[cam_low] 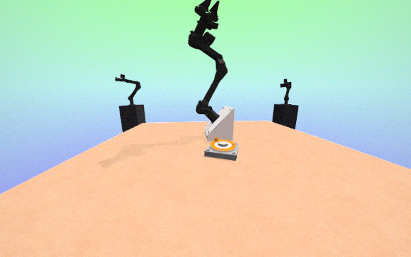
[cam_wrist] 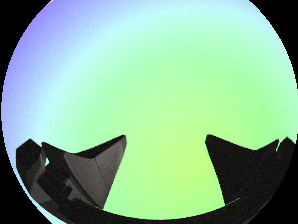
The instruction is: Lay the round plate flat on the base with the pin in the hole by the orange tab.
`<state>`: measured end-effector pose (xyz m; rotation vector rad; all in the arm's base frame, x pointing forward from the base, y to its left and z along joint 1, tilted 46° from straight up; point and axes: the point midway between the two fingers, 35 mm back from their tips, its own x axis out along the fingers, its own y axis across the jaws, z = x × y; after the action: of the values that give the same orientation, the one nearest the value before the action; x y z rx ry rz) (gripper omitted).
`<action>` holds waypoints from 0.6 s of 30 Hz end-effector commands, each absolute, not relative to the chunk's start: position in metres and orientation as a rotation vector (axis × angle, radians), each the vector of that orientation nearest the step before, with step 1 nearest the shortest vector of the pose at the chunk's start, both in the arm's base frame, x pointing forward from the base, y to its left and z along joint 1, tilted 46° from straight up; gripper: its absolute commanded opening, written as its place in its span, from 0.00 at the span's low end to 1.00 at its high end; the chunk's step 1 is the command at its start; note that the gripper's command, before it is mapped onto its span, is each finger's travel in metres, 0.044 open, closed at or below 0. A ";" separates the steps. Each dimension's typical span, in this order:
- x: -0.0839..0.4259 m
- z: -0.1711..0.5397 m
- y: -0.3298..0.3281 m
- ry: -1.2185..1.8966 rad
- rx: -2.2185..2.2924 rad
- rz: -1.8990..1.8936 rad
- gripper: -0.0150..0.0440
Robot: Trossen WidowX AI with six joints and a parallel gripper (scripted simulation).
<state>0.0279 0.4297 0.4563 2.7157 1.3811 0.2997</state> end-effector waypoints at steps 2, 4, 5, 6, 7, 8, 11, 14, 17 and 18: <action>0.017 0.480 0.416 1.482 2.769 0.356 0.84; 0.000 0.521 0.385 1.677 2.857 0.465 0.75; -0.003 0.529 0.379 1.715 2.871 0.485 0.71; -0.007 0.537 0.372 1.763 2.887 0.510 0.67; -0.011 0.547 0.362 1.818 2.904 0.538 0.62; -0.015 0.558 0.352 1.881 2.921 0.569 0.58; -0.027 0.590 0.315 2.110 2.960 0.663 0.44; -0.034 0.620 0.271 2.362 2.979 0.767 0.31; -0.035 0.640 0.234 2.569 2.975 0.853 0.25; -0.033 0.649 0.214 2.677 2.967 0.898 0.25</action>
<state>-0.0375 0.2636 0.6249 2.9703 2.4209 0.7817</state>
